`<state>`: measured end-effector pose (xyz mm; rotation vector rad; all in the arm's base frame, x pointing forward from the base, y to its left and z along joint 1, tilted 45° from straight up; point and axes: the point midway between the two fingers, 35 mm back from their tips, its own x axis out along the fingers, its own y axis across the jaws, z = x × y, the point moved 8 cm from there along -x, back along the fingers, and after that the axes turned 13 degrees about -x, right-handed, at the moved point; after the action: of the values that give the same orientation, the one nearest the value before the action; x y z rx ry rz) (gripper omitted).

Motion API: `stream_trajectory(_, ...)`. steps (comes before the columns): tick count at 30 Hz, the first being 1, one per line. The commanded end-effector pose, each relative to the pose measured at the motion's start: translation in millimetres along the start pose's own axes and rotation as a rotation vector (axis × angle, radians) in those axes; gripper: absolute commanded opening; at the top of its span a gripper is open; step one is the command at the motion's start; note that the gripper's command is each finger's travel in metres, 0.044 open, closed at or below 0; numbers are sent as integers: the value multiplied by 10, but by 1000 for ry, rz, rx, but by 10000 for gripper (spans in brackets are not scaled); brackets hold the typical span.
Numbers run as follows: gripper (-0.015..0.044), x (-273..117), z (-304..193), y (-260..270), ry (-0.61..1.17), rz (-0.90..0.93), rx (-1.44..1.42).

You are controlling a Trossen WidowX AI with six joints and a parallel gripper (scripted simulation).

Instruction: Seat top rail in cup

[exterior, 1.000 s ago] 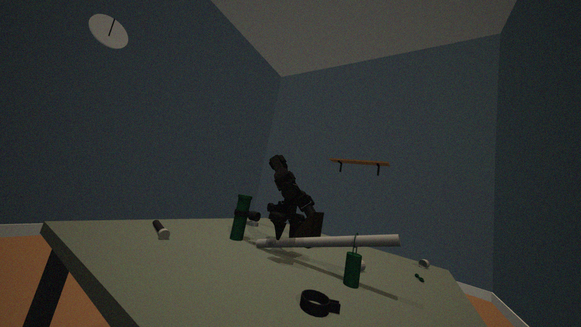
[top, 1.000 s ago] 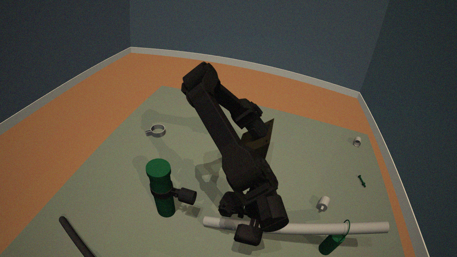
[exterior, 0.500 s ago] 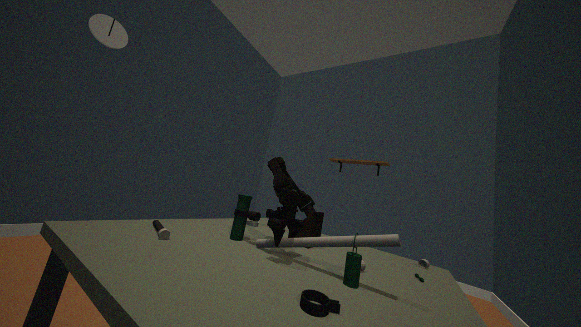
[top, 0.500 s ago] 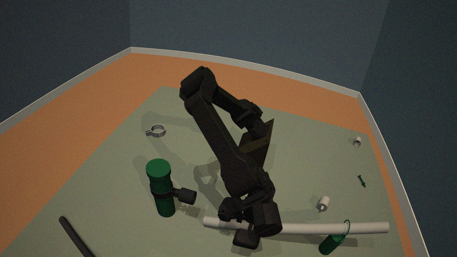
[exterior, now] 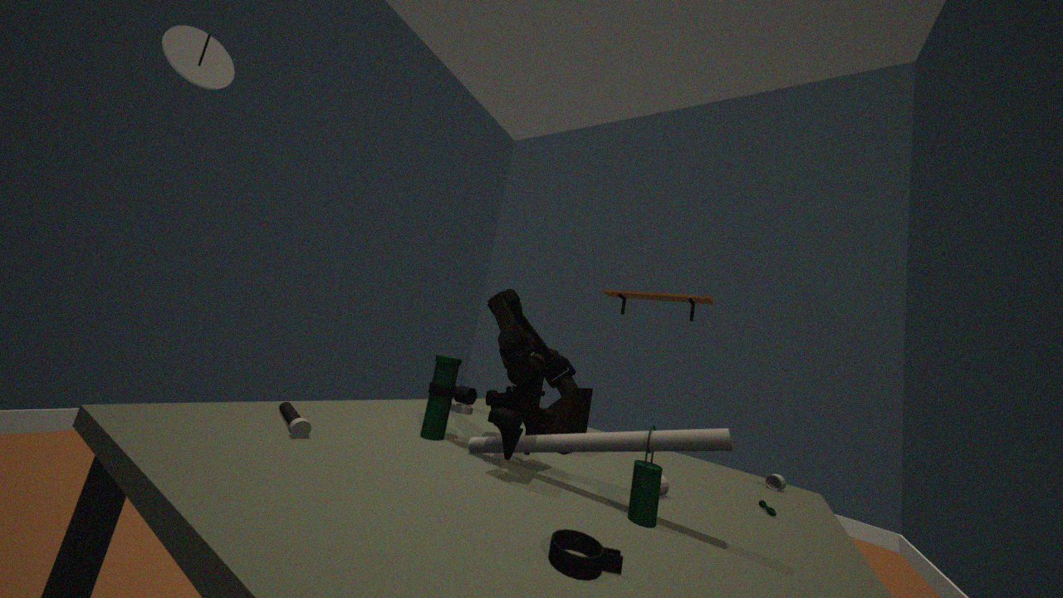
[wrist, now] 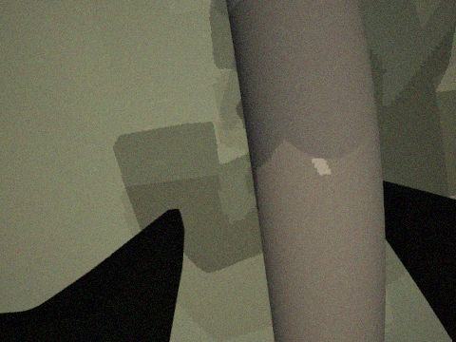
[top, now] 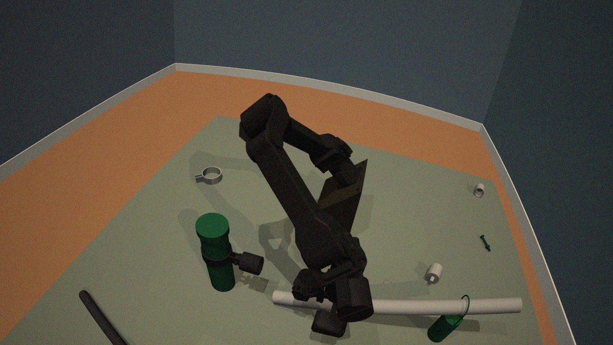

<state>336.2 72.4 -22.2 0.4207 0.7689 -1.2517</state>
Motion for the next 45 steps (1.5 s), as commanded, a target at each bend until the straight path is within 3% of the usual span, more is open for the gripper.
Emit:
stream_trajectory(1,282,14,0,-3,-3,-2,-4)
stream_trajectory(3,230,14,0,-3,-3,-2,-4)
stream_trajectory(18,130,14,0,-3,-3,-2,-4)
stream_trajectory(23,0,-40,-3,-7,-3,-2,-4)
stream_trajectory(45,0,-707,-121,-50,-241,-61,21)
